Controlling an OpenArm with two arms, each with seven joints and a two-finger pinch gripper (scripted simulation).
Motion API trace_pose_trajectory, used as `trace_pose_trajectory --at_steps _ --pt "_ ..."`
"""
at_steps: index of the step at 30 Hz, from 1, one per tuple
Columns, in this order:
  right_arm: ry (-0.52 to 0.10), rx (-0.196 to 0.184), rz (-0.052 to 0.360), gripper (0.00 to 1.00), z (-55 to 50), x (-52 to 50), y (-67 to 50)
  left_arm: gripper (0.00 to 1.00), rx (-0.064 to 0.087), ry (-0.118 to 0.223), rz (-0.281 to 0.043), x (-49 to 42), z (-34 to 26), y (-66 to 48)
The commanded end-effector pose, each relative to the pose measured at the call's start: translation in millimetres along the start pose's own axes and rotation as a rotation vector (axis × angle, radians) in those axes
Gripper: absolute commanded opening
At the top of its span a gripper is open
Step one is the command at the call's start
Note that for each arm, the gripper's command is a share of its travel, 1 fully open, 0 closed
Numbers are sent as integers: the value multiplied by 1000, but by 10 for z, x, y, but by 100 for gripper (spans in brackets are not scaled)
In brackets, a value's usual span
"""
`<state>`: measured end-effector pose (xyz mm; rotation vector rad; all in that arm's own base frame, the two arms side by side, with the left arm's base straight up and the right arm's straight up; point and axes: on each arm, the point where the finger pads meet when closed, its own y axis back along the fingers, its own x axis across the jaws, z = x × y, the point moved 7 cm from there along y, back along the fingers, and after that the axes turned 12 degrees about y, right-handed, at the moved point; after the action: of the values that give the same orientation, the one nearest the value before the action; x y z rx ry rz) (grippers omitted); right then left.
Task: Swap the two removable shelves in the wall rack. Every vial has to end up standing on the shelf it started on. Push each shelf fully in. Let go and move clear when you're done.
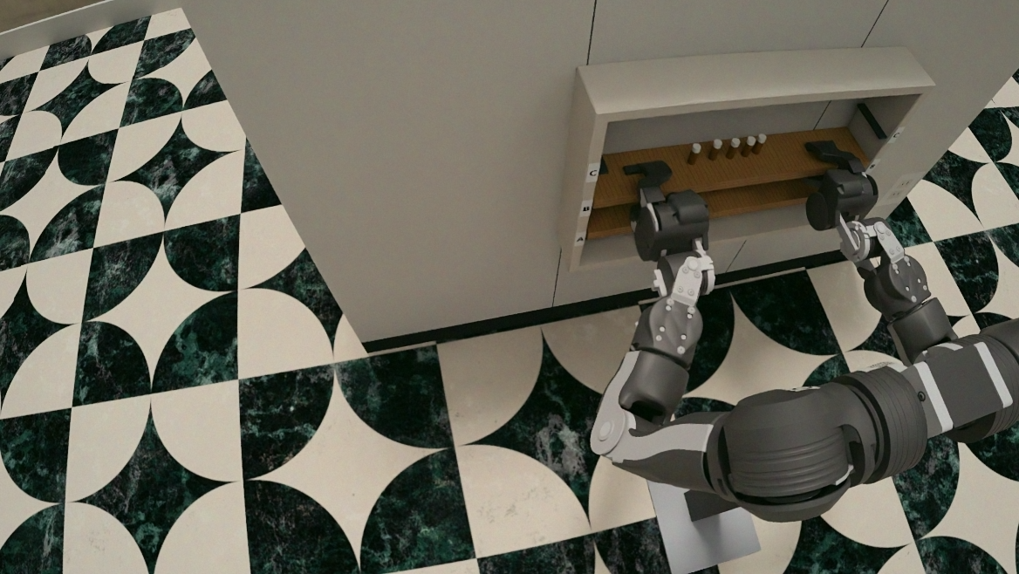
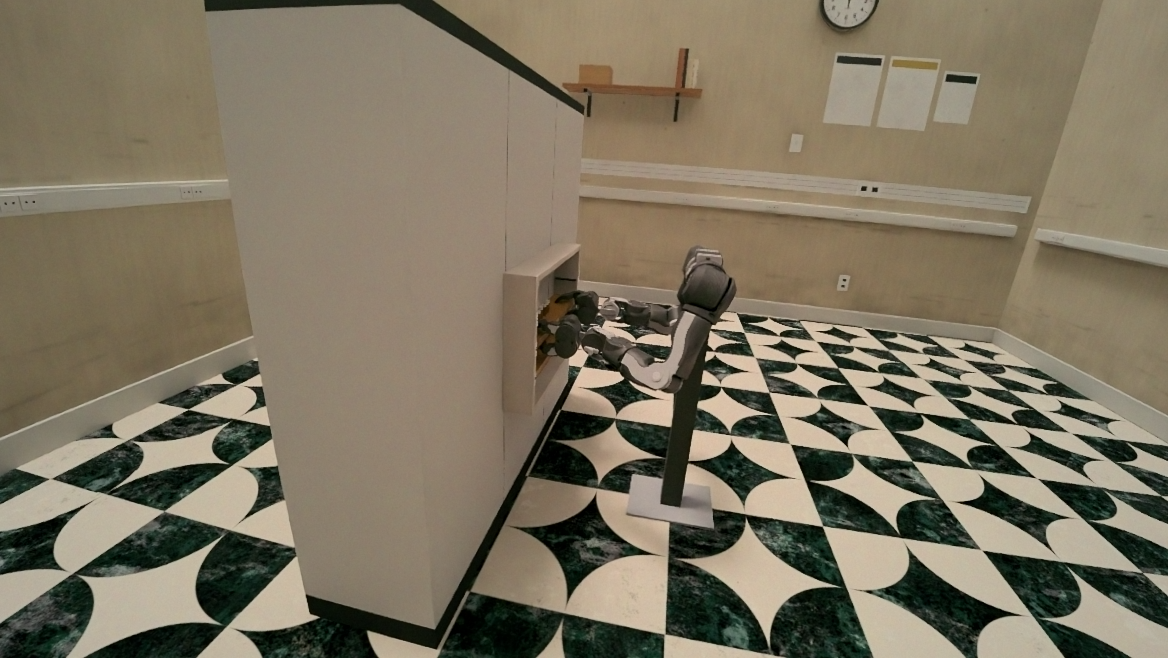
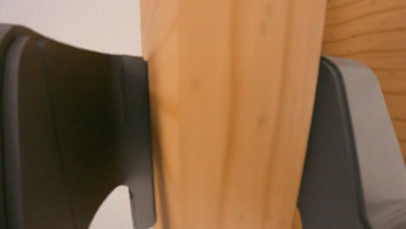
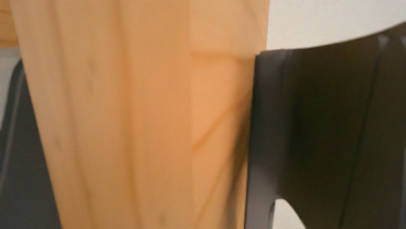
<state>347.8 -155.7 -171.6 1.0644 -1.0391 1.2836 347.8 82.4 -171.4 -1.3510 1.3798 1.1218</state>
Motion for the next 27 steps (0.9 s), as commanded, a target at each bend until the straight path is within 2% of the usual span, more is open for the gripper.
trace_pose_trajectory --at_steps 1,20,27 --pt "1 -1 22 0 2 30 -4 0 4 0 -24 -28 -2 -4" --pt "1 -1 22 0 -5 -3 -5 0 4 0 -24 4 5 -5" --pt "1 -1 22 5 -5 -3 -5 5 4 0 -24 4 5 -5"
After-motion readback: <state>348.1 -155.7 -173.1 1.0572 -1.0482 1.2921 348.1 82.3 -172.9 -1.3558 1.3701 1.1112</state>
